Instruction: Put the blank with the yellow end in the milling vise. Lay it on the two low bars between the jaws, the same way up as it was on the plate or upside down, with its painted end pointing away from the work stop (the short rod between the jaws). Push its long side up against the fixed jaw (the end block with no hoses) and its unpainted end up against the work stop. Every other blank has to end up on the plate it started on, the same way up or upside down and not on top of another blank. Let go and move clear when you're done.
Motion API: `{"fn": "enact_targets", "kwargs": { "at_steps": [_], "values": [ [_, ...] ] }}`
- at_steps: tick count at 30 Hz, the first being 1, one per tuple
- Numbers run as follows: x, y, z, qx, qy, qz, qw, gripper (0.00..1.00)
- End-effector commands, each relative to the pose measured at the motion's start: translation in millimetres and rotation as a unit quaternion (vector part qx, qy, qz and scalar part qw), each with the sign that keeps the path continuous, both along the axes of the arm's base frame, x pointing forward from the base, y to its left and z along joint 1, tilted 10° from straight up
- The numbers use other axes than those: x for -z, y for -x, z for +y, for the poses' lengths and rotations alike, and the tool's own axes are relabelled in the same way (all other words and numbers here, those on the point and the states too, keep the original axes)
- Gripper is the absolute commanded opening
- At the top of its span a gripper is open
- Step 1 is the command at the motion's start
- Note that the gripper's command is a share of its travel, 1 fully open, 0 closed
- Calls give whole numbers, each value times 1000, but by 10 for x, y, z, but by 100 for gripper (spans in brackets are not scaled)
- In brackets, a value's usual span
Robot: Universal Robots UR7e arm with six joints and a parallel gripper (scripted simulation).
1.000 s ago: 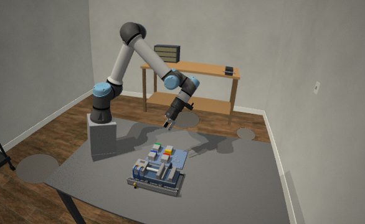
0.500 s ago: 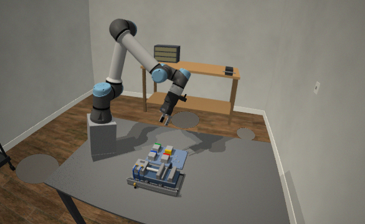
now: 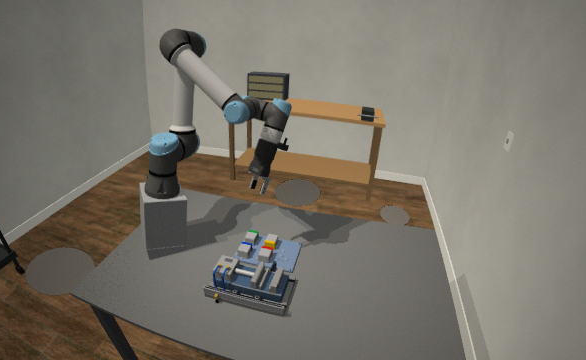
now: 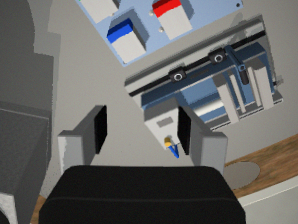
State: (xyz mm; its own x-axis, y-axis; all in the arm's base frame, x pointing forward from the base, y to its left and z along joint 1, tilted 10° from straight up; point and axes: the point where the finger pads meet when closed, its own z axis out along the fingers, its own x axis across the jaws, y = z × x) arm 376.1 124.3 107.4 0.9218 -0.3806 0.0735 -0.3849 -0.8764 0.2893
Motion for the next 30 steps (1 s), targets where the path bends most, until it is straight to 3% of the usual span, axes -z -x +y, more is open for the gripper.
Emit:
{"fn": "enact_targets", "kwargs": {
  "at_steps": [1,4,9,21,26,30],
  "values": [
    [-11,3,-2,-2,-3,-1,1000,100],
    [-11,3,-2,-2,-3,-1,1000,100],
    [-186,196,-16,-94,-68,-18,993,100],
    [-186,196,-16,-94,-68,-18,993,100],
    [-119,122,-11,-185,-133,-34,973,100],
    [-119,122,-11,-185,-133,-34,973,100]
  ]
}}
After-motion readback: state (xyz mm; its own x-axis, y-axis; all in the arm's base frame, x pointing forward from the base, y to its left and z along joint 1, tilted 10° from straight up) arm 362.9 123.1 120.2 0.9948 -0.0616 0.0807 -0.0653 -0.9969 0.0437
